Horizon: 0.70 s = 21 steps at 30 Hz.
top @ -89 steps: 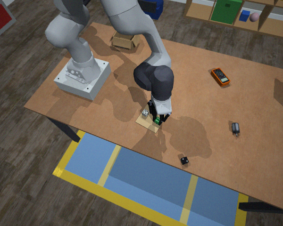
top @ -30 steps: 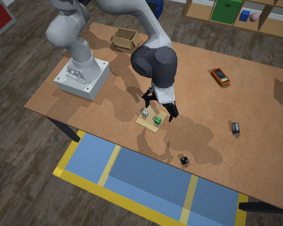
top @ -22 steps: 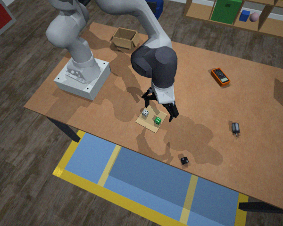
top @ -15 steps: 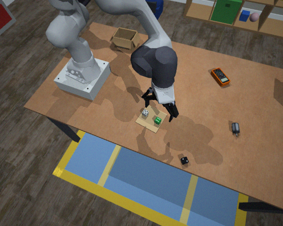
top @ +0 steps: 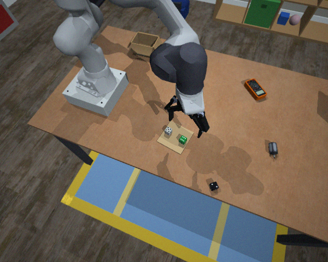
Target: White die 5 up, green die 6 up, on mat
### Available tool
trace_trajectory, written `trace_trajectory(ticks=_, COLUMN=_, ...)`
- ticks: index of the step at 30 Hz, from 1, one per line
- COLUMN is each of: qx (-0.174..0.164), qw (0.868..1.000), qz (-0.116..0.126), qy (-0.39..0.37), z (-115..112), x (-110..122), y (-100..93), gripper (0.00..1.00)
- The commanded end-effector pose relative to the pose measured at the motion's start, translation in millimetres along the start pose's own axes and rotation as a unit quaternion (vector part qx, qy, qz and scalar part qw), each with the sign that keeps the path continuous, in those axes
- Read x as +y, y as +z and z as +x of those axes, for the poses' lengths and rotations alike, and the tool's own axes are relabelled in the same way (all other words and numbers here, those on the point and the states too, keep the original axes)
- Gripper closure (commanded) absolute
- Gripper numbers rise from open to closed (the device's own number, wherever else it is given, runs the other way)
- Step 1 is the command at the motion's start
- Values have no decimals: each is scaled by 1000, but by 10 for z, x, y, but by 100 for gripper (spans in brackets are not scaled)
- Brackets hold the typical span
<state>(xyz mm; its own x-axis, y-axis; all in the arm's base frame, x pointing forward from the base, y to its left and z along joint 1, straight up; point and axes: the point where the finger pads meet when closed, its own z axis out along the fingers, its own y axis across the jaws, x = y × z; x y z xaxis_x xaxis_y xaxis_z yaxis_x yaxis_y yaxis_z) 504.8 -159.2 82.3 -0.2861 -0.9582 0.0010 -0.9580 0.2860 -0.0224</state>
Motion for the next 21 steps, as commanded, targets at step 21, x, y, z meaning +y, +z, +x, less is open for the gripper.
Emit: trace_trajectory(ticks=21, qx=1, qw=1000, qz=-7, qy=5, z=2, x=36, y=-328, gripper=0)
